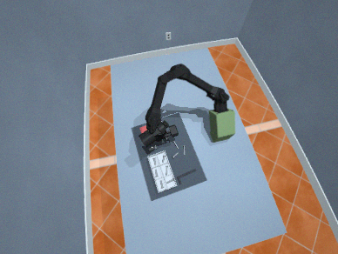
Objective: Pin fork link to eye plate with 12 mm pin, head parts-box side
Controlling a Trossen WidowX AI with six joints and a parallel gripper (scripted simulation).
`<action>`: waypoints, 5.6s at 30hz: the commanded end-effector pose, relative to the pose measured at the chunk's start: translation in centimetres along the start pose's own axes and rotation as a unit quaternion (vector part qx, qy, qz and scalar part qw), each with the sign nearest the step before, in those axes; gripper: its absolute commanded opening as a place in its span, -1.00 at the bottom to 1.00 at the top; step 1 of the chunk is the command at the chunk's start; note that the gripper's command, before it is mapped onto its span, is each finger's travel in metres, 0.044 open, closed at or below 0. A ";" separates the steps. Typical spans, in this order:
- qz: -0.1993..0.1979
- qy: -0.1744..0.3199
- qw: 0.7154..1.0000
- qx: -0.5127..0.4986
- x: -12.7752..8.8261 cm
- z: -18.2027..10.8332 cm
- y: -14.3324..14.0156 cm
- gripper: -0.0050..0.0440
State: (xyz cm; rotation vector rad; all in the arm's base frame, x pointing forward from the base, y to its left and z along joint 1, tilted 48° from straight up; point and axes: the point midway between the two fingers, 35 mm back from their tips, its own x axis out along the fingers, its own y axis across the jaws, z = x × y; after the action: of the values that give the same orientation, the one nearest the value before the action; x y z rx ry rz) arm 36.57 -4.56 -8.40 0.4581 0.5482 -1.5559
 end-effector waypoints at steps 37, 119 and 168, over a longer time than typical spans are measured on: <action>0.008 0.027 1.000 0.004 -0.7 0.4 0.4 -1.00; 0.006 0.048 0.999 -0.007 1.4 -3.1 0.1 -1.00; 0.007 0.049 0.999 -0.006 3.3 -3.4 0.2 -1.00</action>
State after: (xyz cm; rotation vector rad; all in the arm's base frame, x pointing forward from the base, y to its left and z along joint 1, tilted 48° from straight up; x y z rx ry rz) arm 36.18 -5.23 -13.43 0.5255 0.6374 -1.5292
